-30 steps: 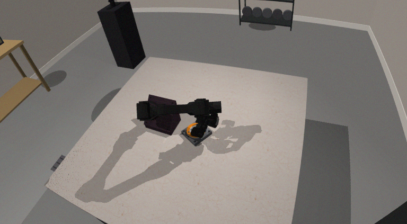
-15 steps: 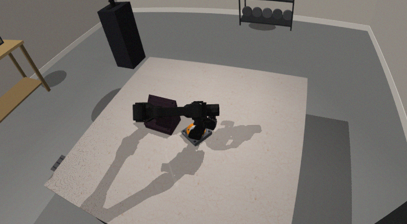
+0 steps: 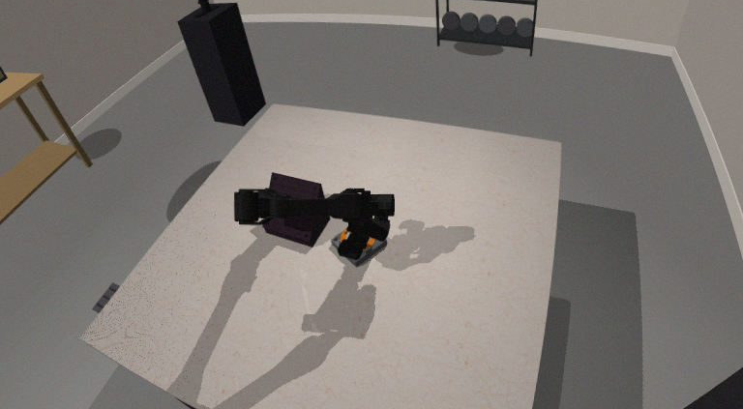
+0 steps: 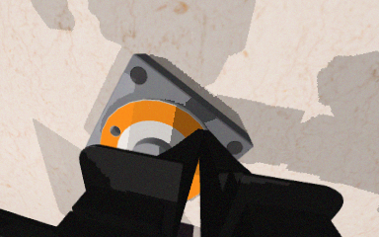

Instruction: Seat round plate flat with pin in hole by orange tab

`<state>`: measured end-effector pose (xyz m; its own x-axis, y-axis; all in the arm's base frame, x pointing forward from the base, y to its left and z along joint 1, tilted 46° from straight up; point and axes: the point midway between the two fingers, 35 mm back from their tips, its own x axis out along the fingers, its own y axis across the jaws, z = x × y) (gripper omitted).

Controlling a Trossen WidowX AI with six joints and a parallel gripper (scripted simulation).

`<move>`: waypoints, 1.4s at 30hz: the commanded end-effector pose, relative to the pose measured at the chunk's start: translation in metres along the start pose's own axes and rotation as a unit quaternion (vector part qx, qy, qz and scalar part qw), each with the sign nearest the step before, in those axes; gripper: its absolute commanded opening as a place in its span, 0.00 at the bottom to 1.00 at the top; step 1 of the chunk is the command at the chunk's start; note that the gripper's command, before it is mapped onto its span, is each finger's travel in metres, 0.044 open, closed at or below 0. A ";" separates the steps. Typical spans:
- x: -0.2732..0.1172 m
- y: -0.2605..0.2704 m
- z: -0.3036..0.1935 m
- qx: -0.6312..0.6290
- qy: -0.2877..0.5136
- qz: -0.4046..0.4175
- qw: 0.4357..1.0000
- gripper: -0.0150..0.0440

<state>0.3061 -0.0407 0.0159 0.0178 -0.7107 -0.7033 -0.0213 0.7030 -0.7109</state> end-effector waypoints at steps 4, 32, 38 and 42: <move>0.000 -0.007 -0.010 -0.003 0.003 -0.004 1.000 0.25; -0.003 -0.014 -0.040 -0.004 0.004 -0.004 1.000 0.25; -0.003 -0.014 -0.044 -0.004 0.004 -0.004 1.000 0.25; -0.003 -0.013 -0.046 -0.004 0.004 -0.004 1.000 0.25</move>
<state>0.2641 -0.0495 0.0280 0.0127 -0.7142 -0.6998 -0.0278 0.6994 -0.7142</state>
